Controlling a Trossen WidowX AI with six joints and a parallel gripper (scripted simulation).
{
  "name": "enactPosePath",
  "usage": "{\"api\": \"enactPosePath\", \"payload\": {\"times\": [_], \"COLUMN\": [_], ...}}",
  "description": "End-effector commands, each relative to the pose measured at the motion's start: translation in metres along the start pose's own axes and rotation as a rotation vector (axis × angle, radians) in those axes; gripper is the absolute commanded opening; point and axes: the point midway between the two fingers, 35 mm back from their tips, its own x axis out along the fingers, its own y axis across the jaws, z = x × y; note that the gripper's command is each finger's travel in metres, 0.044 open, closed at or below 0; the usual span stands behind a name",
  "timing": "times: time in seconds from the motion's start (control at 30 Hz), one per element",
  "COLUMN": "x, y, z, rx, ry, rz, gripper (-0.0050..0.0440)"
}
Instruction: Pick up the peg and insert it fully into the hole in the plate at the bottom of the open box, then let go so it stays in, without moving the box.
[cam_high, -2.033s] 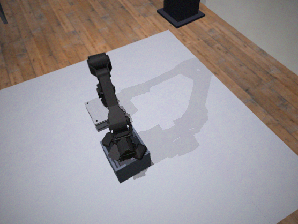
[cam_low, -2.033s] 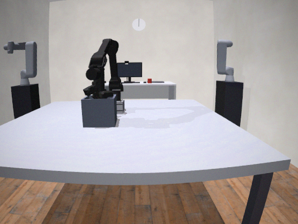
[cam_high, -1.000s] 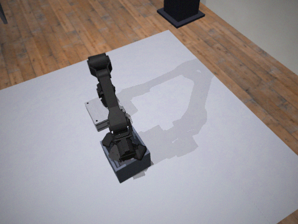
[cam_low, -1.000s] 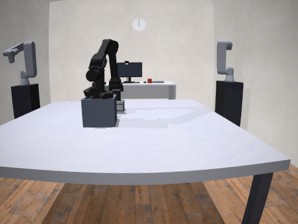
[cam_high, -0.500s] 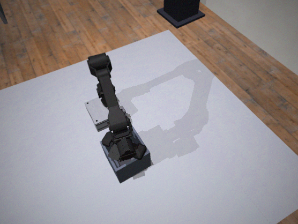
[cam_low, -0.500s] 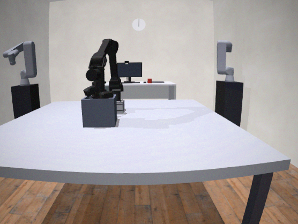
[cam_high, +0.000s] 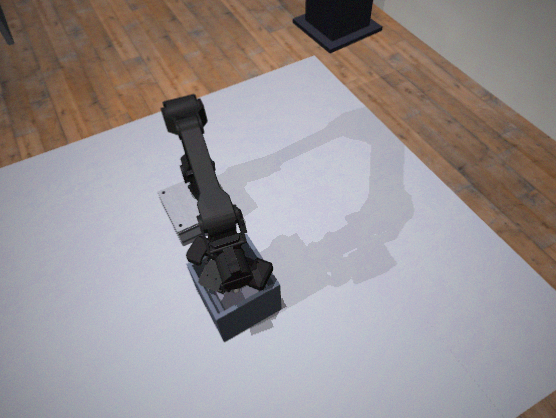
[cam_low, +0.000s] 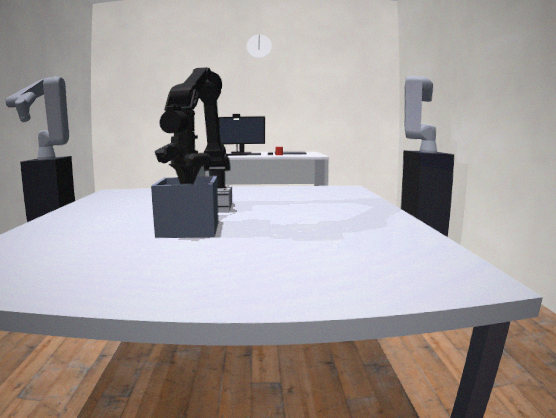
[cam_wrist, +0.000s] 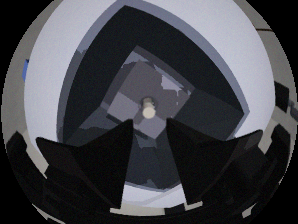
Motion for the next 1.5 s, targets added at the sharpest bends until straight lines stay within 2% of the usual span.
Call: {"api": "enactPosePath", "payload": {"times": [0.0, 0.1, 0.23, 0.3, 0.57, 1.47], "x": [-0.021, -0.03, -0.033, -0.033, -0.036, -0.036], "y": [0.0, -0.001, -0.001, -0.001, 0.0, 0.0], "z": [0.0, -0.001, -0.001, -0.001, -0.001, -0.001], "rx": [0.0, 0.0, 0.0, 0.0, 0.0, 0.0], "ry": [-0.016, -0.016, -0.016, -0.016, -0.016, -0.016], "rz": [0.01, 0.01, 0.01, 0.01, 0.01, 0.01], "gripper": [0.015, 0.015, 0.0246, 0.0246, 0.0438, 0.044]}}
